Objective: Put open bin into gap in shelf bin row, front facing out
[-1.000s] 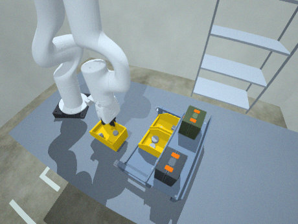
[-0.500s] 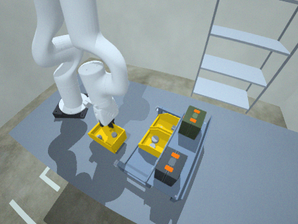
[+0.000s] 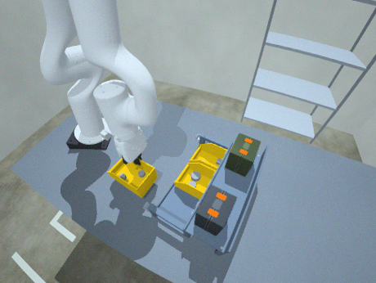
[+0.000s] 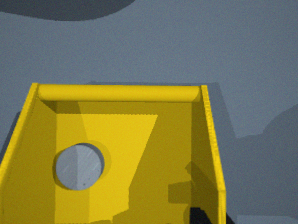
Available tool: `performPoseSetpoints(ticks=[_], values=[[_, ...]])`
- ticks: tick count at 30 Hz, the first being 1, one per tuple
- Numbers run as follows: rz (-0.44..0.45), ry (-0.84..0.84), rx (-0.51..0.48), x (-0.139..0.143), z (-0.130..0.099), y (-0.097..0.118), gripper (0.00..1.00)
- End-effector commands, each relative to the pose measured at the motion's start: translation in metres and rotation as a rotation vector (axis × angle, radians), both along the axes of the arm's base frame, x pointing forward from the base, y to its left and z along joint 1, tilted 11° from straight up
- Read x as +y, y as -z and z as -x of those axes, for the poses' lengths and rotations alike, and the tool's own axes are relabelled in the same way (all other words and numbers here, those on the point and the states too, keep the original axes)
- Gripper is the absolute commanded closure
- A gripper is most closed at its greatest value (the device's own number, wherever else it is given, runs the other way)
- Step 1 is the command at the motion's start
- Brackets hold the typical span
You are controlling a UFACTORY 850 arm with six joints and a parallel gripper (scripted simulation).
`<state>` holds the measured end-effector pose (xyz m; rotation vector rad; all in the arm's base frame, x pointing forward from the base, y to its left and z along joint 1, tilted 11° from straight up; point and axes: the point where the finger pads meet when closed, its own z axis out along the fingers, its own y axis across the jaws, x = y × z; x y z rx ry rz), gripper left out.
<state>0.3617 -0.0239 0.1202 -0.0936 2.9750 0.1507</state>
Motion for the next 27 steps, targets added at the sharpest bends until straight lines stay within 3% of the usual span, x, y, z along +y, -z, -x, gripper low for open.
performPoseSetpoints(ticks=[1, 27], values=[[0.0, 0.0, -0.002, 0.001, -0.009, -0.002, 1.0], [0.0, 0.0, -0.002, 0.002, -0.03, -0.005, 1.0]])
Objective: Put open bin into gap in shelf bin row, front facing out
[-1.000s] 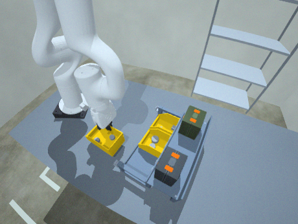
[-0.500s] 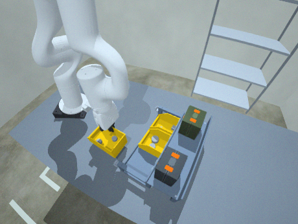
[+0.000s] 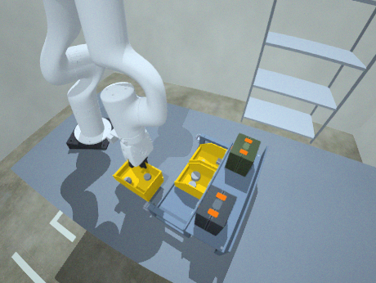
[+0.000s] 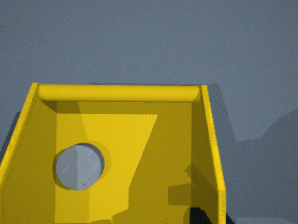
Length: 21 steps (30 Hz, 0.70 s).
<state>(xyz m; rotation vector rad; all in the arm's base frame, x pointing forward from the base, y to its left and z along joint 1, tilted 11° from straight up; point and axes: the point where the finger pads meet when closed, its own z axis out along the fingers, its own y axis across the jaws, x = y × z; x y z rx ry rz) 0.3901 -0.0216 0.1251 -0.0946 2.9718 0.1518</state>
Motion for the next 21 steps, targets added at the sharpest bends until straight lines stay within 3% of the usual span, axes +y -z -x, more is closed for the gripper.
performPoseSetpoints(ticks=[1, 5, 10, 21], values=[[0.001, 0.0, 0.001, 0.0, -0.001, -0.001, 1.0], [0.001, 0.0, 0.001, 0.0, -0.001, -0.001, 1.0], [0.001, 0.0, 0.001, 0.002, -0.023, -0.005, 1.0], [0.001, 0.0, 0.001, 0.002, -0.023, -0.005, 1.0]])
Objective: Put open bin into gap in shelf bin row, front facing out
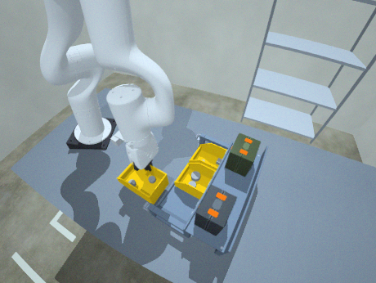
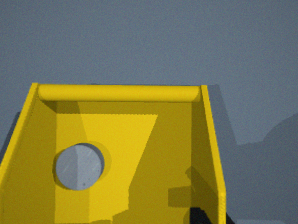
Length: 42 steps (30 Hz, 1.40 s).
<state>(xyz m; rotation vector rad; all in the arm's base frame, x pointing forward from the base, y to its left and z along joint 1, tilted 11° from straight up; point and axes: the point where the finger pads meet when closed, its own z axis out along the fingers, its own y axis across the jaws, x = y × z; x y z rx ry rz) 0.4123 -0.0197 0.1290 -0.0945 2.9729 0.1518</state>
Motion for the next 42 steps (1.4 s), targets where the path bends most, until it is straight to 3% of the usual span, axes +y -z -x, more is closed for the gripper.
performPoseSetpoints(ticks=[1, 42], values=[[0.001, 0.0, 0.0, 0.0, -0.001, -0.001, 1.0], [0.001, 0.0, 0.0, 0.001, 0.014, 0.025, 1.0]])
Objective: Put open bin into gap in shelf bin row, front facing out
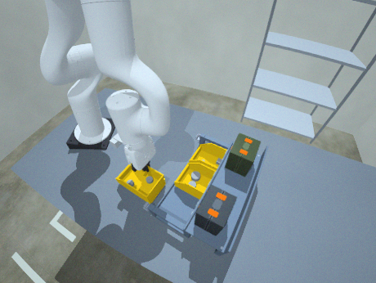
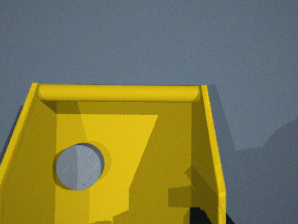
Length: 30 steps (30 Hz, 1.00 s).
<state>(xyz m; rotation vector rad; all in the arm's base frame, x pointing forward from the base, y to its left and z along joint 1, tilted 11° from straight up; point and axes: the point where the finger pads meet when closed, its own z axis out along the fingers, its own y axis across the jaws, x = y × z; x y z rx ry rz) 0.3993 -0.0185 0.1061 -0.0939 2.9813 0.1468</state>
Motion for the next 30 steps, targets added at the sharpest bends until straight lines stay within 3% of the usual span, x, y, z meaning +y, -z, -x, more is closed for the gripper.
performPoseSetpoints(ticks=[1, 27, 28, 30], values=[[-0.003, 0.0, -0.008, 0.0001, 0.0007, 0.0024, 1.0], [-0.003, 0.0, -0.008, 0.0004, 0.0039, 0.008, 1.0], [-0.002, 0.0, -0.006, 0.0003, 0.0038, 0.0078, 0.71], [-0.002, 0.0, -0.006, 0.0003, 0.0038, 0.0078, 0.71]])
